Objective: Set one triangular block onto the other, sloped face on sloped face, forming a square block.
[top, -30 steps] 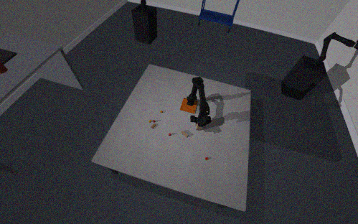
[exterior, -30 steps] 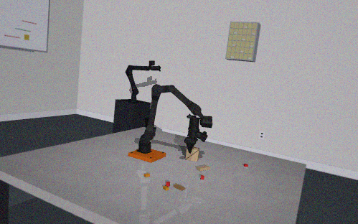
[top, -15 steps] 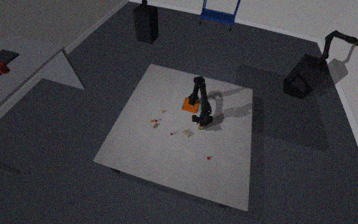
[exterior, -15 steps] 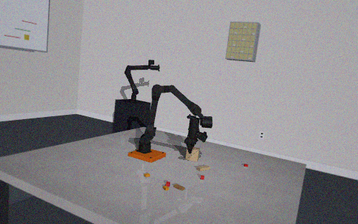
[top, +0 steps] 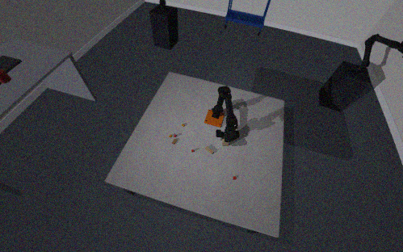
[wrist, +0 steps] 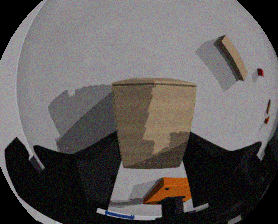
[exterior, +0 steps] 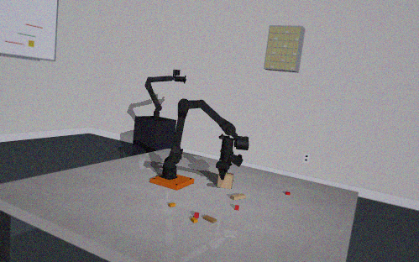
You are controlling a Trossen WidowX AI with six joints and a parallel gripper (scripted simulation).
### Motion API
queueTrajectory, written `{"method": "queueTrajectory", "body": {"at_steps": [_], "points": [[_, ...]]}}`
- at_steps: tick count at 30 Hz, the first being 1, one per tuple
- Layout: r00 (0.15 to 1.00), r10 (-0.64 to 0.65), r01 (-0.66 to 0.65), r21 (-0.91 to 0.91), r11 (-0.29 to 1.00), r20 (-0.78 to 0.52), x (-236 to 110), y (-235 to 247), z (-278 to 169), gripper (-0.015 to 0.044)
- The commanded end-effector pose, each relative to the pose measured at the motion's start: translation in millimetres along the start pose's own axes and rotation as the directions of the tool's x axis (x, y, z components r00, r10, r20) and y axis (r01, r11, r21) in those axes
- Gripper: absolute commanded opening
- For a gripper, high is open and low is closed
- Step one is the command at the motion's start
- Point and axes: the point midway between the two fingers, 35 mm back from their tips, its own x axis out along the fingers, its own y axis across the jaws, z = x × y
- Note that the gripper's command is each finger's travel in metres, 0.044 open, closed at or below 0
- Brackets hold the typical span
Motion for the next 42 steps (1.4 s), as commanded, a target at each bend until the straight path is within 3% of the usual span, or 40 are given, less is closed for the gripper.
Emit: {"method": "queueTrajectory", "body": {"at_steps": [1,5,22,31,39,42], "points": [[1.000,0.001,-0.001,-0.001,1.000,0.000,-0.1,0.1,0.1,0.0000],[1.000,0.005,-0.005,-0.005,1.000,0.000,0.1,0.7,0.1,0.0000],[1.000,0.000,0.000,0.000,1.000,0.000,0.0,0.0,0.0,0.0440],[1.000,0.000,0.000,0.000,1.000,0.000,-2.1,0.1,0.5,0.0440],[1.000,0.000,0.000,0.000,1.000,0.000,-100.6,0.6,2.0,0.0440],[1.000,0.000,0.000,0.000,1.000,0.000,-110.2,0.0,0.2,0.0440]]}}
